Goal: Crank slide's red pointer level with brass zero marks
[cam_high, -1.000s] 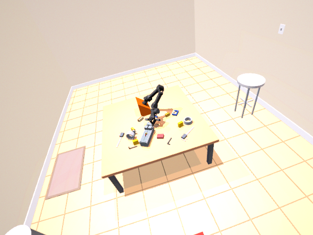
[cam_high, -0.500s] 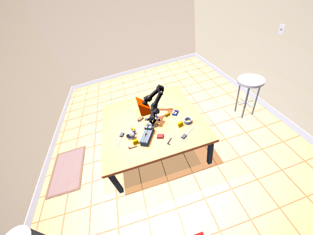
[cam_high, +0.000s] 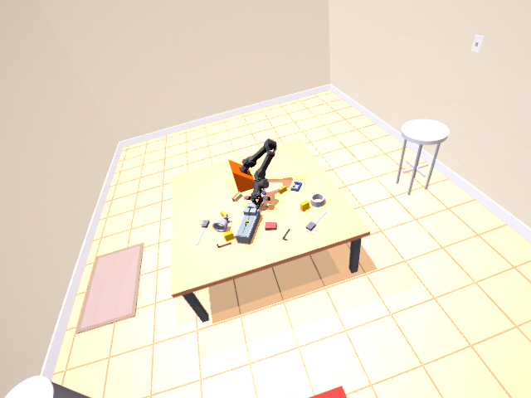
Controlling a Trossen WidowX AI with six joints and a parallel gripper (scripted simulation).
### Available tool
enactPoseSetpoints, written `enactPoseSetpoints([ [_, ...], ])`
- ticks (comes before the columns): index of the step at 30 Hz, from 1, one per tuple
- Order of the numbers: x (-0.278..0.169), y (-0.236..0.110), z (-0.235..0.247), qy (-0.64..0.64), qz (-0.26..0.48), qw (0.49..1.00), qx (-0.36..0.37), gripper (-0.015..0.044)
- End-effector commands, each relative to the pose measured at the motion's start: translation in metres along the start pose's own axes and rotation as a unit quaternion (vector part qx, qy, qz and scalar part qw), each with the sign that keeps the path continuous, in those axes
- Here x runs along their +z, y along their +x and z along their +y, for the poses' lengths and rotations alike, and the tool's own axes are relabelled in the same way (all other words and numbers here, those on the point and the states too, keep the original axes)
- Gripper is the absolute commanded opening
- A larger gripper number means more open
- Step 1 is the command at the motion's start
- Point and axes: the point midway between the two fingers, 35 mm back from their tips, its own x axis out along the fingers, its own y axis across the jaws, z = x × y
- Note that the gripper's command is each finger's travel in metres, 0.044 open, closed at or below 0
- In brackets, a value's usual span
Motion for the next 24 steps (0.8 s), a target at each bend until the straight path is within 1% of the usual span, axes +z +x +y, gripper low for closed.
enactPoseSetpoints([
  [1, -0.0023, 0.0022, -0.0087, 0.002, 0.003, 1.000, -0.012, 0.0000],
  [24, -0.0025, 0.0023, -0.0112, 0.002, 0.003, 1.000, -0.012, 0.0000],
])
